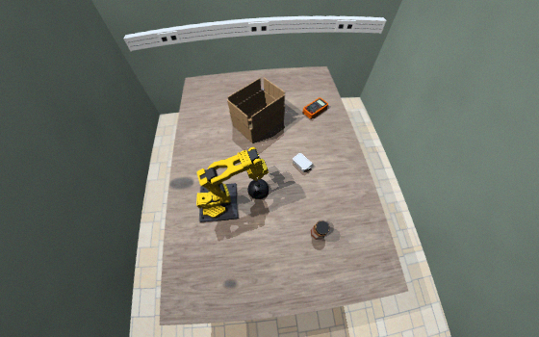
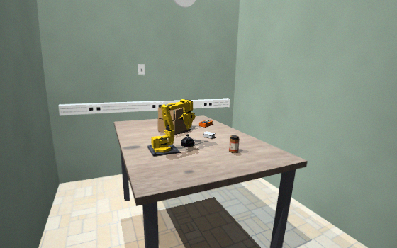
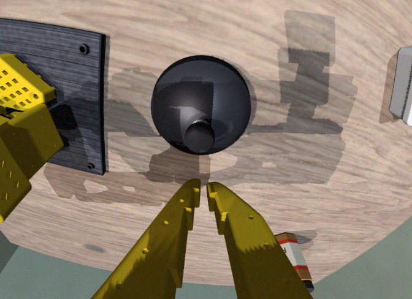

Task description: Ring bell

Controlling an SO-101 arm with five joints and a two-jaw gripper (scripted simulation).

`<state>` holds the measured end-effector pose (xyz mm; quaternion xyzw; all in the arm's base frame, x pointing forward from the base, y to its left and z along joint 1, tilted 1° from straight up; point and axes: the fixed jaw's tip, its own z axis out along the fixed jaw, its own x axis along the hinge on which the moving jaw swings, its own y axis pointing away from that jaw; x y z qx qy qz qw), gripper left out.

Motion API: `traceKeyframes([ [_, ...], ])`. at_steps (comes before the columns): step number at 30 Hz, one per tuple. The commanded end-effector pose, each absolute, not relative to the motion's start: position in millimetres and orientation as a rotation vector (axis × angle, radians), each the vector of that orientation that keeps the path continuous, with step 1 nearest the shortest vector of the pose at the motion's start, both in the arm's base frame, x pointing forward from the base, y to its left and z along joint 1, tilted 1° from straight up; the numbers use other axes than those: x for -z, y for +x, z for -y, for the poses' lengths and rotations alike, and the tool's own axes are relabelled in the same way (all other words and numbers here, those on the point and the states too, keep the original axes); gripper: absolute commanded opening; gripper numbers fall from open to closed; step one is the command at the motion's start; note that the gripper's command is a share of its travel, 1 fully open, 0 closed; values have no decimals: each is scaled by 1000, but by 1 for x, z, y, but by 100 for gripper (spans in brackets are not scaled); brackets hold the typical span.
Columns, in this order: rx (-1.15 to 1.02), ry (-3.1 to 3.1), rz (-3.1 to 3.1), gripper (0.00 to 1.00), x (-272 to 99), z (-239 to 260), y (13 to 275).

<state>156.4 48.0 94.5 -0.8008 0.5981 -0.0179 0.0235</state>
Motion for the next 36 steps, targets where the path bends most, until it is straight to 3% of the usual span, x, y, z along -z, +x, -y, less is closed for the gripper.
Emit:
traceKeyframes([
  [1,37,-2504,-1842,0,-94,-49,155],
  [36,18,-2531,-1834,0,-91,-50,154],
])
